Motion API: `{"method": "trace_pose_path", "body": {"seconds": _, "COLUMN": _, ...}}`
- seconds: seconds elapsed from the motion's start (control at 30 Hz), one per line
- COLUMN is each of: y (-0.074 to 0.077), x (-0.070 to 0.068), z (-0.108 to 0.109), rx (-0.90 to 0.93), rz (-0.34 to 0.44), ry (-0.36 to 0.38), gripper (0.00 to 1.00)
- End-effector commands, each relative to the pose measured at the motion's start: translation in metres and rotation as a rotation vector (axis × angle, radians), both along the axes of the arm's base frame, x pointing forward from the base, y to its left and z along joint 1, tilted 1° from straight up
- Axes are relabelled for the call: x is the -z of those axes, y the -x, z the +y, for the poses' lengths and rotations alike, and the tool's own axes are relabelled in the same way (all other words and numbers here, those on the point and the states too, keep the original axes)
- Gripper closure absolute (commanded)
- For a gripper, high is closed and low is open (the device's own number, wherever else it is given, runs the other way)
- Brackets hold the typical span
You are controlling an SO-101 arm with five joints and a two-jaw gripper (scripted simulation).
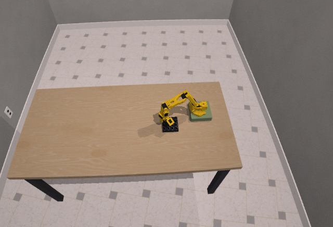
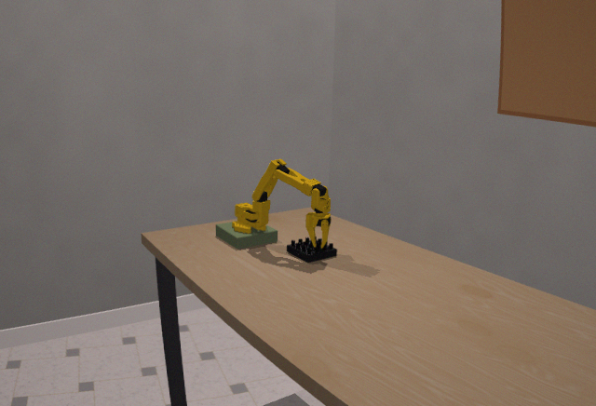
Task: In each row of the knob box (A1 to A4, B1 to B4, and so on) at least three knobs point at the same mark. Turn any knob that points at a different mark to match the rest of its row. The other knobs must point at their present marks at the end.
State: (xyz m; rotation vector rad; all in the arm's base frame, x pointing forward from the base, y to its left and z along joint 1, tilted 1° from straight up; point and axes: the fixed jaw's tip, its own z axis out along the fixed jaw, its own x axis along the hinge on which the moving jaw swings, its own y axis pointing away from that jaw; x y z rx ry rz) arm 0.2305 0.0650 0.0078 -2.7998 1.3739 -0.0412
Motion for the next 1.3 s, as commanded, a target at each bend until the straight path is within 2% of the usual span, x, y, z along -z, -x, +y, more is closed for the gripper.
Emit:
{"method": "trace_pose_path", "body": {"seconds": 0.0, "y": 0.004, "x": 0.009, "z": 0.001, "rx": -0.007, "rz": 0.022, "ry": 0.005, "gripper": 0.9}}
{"method": "trace_pose_path", "body": {"seconds": 0.4, "y": 0.004, "x": 0.011, "z": 0.0, "rx": -0.007, "rz": 0.022, "ry": 0.005, "gripper": 0.9}}
{"method": "trace_pose_path", "body": {"seconds": 0.73, "y": 0.011, "x": 0.023, "z": -0.002, "rx": -0.007, "rz": 0.022, "ry": 0.005, "gripper": 0.9}}
{"method": "trace_pose_path", "body": {"seconds": 1.27, "y": 0.011, "x": 0.023, "z": -0.002, "rx": -0.007, "rz": 0.022, "ry": 0.005, "gripper": 0.9}}
